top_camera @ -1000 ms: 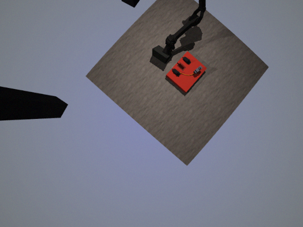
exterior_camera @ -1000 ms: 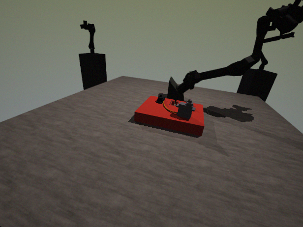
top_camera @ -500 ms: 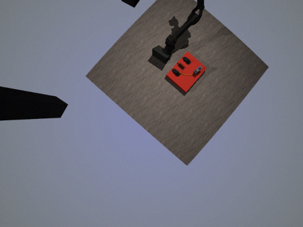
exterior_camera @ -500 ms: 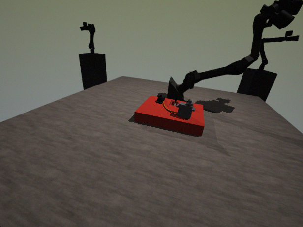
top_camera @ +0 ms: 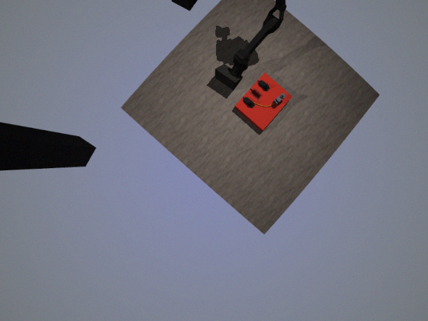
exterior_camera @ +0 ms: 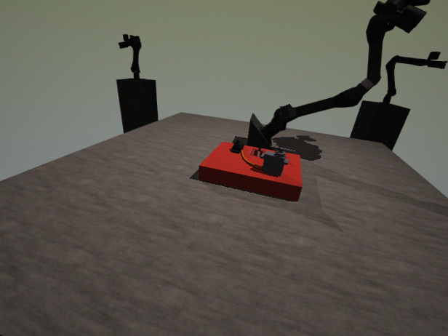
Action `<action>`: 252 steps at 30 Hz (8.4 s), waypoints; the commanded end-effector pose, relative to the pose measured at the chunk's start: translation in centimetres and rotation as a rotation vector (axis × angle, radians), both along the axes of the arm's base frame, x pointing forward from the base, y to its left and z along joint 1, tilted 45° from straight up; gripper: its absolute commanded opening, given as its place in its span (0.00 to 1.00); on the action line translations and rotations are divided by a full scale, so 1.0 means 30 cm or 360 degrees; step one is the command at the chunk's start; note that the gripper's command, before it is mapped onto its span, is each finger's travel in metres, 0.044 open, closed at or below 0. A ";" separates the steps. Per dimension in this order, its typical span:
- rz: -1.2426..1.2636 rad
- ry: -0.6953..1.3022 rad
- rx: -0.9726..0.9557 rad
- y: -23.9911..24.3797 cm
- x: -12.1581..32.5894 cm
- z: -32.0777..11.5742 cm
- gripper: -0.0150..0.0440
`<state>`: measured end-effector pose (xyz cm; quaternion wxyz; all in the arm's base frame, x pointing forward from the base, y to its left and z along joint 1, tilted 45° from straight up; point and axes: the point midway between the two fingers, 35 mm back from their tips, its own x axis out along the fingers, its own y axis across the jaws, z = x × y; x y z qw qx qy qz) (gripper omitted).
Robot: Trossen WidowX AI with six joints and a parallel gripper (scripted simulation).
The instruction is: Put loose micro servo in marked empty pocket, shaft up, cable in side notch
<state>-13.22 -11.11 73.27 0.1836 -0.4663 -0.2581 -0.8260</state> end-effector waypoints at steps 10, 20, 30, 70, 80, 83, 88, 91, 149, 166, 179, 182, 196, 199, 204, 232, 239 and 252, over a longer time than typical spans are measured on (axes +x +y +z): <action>0.0106 -0.0020 0.0257 -0.179 -0.002 -0.048 1.00; 0.0177 -0.0010 0.0538 -0.357 0.016 -0.112 1.00; 0.0317 0.0037 0.0856 -0.565 0.080 -0.209 1.00; 0.0566 0.0194 0.1344 -0.845 0.271 -0.407 1.00; 0.0651 0.0335 0.1635 -0.966 0.385 -0.538 1.00; 0.0694 0.0407 0.1757 -1.011 0.439 -0.598 1.00; 0.0737 0.0501 0.1896 -1.055 0.514 -0.673 1.00; 0.0775 0.0579 0.2000 -1.083 0.568 -0.730 1.00; 0.1970 0.3077 0.3254 -0.590 1.460 -1.913 1.00; 0.2626 0.3949 0.3125 -0.193 1.508 -2.088 1.00; 0.3173 0.4401 0.2921 0.058 1.487 -2.126 1.00; 0.3174 0.4401 0.2921 0.061 1.488 -2.128 1.00; 0.3177 0.4400 0.2918 0.132 1.497 -2.196 1.00; 0.3177 0.4400 0.2918 0.143 1.499 -2.207 1.00; 0.3178 0.4400 0.2917 0.161 1.500 -2.226 1.00; 0.3176 0.4401 0.2920 0.110 1.488 -2.166 0.25; 0.3176 0.4401 0.2920 0.107 1.485 -2.152 0.25; 0.3175 0.4401 0.2925 0.107 1.379 -2.164 0.25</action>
